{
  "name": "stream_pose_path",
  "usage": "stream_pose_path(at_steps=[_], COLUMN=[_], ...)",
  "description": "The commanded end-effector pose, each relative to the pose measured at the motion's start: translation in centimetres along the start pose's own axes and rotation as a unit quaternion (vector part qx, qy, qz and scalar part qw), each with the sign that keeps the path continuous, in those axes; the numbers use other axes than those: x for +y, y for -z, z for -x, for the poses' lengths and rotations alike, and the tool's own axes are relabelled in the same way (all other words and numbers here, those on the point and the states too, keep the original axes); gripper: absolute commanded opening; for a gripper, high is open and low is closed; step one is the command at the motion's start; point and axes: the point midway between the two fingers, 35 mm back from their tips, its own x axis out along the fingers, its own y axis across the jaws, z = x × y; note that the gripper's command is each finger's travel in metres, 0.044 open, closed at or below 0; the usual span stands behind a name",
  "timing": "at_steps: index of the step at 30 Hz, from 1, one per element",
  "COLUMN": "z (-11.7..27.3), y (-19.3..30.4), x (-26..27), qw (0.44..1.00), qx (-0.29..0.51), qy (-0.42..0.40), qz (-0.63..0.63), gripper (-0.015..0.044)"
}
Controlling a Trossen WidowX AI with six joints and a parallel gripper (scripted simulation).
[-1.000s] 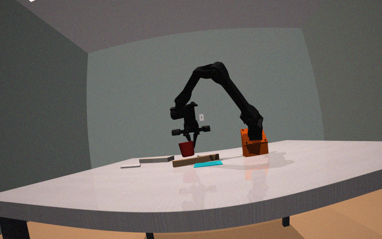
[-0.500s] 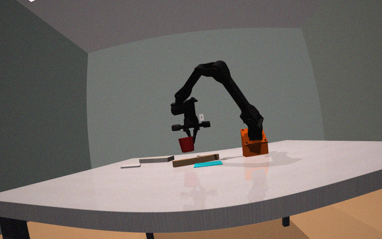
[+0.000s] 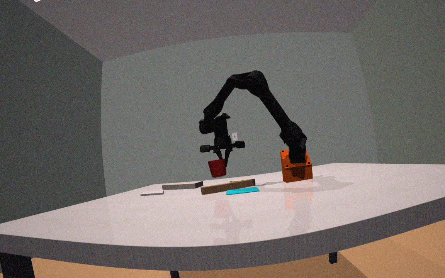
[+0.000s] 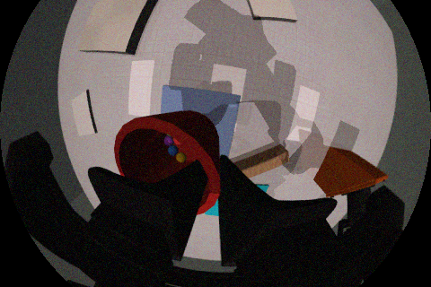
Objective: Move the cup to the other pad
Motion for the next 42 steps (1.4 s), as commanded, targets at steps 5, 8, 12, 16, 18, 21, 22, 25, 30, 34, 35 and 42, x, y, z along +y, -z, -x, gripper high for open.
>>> stream_pose_path(at_steps=[5,8,12,16,18,21,22,25,30,34,35,42], z=[0.0,0.0,0.0,0.0,0.1,0.1,0.1,0.1,0.1,0.1,0.2,0.2], y=[0.5,1.0,1.7,2.3,2.6,3.1,3.3,3.7,4.5,5.2,5.3,6.4], x=[-0.3,-0.6,-0.9,-1.3,-1.5,-1.8,-1.9,-2.2,-2.6,-3.0,-3.1,-3.7], qw=[1.0,1.0,1.0,1.0,1.0,1.0,1.0,1.0,1.0,1.0,1.0,1.0], qx=[0.0,0.0,-0.001,-0.001,-0.001,-0.001,-0.001,-0.001,-0.001,-0.001,-0.001,-0.001], qy=[0.0,0.0,0.0,0.0,0.0,0.0,0.0,0.001,0.001,0.001,0.001,0.001], qz=[0.0,0.001,0.001,0.001,0.002,0.002,0.002,0.002,0.002,0.002,0.002,0.002], gripper=[0.0,0.0,0.0,0.0,0.0,0.0,0.0,0.0,0.0,0.0,0.0,0.0])
